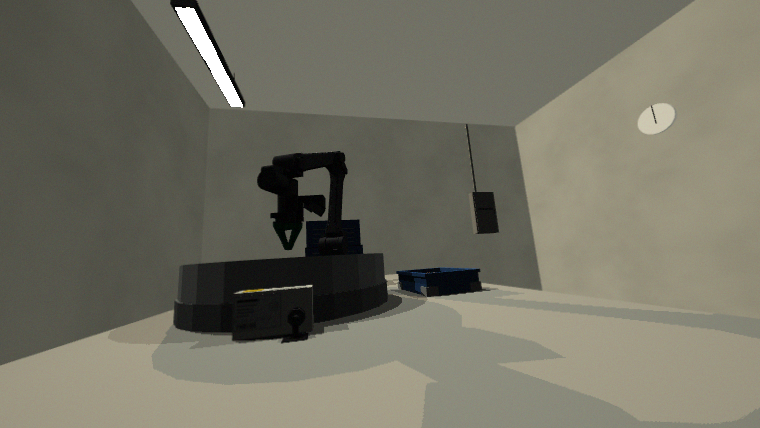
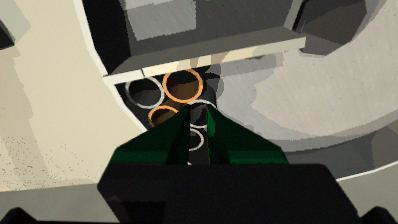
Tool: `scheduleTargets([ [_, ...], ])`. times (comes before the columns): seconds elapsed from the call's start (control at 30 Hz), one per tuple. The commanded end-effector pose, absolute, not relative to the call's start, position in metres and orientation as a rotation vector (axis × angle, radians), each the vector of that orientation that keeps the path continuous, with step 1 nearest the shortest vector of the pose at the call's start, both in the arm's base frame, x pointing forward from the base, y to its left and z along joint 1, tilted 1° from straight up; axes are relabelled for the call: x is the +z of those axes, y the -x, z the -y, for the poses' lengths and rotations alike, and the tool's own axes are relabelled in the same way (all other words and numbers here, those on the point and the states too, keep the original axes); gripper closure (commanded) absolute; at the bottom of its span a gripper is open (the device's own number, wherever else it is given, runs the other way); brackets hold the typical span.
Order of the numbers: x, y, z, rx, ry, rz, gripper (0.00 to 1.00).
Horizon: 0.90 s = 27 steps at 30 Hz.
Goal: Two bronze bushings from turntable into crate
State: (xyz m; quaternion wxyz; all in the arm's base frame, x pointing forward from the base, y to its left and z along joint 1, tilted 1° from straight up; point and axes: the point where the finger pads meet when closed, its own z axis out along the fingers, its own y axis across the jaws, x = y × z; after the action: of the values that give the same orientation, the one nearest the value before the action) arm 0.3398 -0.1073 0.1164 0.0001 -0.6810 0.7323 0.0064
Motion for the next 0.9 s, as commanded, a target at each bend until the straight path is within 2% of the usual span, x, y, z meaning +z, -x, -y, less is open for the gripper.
scheduleTargets([
  [0.0,0.1377,-0.3660,0.1120,-0.083,2.117,-2.261,0.87],
  [0.87,0.1343,-0.3578,0.1084,-0.072,2.114,-2.270,0.87],
])
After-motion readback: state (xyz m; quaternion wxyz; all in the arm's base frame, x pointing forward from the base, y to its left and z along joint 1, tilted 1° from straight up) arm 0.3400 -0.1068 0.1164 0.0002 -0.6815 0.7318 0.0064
